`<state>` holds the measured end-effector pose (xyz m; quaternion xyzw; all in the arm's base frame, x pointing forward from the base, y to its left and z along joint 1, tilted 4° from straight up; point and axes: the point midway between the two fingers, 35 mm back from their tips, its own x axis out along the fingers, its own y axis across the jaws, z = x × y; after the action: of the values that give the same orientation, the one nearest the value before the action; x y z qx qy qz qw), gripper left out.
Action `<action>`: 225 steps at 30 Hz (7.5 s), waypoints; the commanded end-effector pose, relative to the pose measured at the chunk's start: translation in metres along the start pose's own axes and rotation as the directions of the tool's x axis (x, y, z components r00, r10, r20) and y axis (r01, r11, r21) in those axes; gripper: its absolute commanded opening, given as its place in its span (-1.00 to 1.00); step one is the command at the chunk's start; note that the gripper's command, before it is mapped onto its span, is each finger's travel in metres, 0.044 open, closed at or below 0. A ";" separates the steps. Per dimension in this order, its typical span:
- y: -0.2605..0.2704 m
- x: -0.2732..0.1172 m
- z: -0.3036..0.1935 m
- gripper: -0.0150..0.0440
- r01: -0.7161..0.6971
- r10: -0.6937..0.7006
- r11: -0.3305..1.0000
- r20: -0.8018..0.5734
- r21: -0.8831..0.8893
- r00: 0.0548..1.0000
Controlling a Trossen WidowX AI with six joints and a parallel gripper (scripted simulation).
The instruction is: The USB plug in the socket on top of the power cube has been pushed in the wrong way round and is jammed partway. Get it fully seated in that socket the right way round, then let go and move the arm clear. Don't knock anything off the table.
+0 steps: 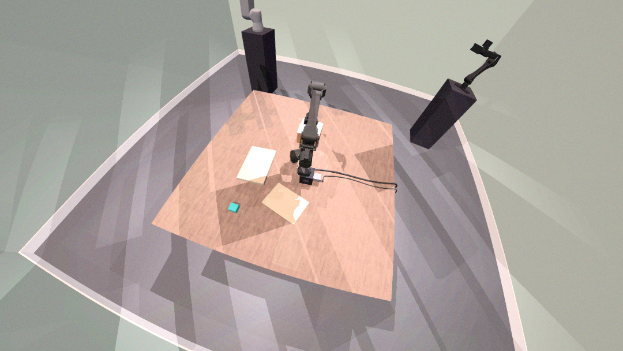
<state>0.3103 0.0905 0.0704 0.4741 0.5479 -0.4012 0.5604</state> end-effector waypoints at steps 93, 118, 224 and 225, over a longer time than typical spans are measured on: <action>-0.001 -0.028 0.000 -0.49 0.003 -0.004 0.559 0.000 -0.829 1.000; -0.001 -0.028 0.000 -0.49 0.000 -0.004 -0.061 0.000 -0.998 1.000; -0.001 -0.024 0.000 -0.49 -0.002 -0.002 -1.000 0.000 -0.019 1.000; -0.001 -0.024 0.000 -0.49 -0.002 -0.002 -1.000 0.000 -0.019 1.000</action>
<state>0.3083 0.0884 0.0956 -0.5575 0.4046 0.5449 0.4781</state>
